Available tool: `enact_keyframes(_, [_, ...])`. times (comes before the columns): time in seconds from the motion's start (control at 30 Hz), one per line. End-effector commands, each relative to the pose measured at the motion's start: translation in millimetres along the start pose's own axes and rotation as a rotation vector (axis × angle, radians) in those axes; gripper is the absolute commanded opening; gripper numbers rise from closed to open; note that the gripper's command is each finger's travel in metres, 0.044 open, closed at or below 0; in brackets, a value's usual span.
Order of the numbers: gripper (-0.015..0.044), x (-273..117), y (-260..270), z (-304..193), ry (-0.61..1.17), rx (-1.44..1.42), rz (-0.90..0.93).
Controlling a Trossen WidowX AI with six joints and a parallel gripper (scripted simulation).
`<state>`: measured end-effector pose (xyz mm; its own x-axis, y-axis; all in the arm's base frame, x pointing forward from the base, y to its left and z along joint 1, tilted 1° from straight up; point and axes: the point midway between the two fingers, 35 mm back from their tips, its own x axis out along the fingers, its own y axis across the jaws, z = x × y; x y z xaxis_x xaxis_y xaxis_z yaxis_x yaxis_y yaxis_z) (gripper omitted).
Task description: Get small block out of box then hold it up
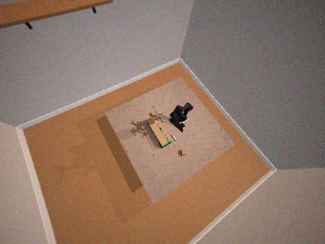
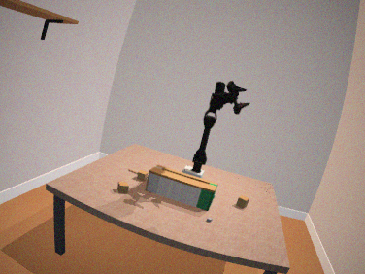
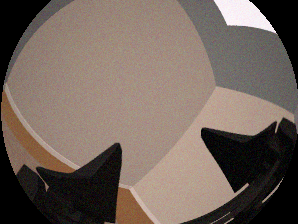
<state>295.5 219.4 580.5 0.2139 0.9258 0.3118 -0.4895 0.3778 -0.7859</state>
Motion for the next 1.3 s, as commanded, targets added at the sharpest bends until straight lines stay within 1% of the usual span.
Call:
enact_keyframes(0.0, [0.0400,0,0,-2,0.006,0.004,-0.002])
enact_keyframes(0.1, [0.0400,1,5,-31,0.091,0.059,-0.023])
enact_keyframes(0.33, [0.0400,-14,43,-137,0.459,0.228,-0.045])
enact_keyframes(0.5, [0.0400,-44,88,-204,0.757,0.292,0.015])
enact_keyframes(0.63, [0.0400,-78,132,-245,1.001,0.322,0.118])
enact_keyframes(0.77, [0.0400,-121,179,-272,1.236,0.334,0.273])
enact_keyframes(0.93, [0.0400,-181,233,-283,1.499,0.325,0.542])
enact_keyframes(1.13, [0.0400,-255,281,-266,1.740,0.283,0.975])
enact_keyframes(1.2, [0.0400,-278,291,-255,1.793,0.262,1.143])
enact_keyframes(1.27, [0.0400,-291,296,-247,1.817,0.248,1.250])
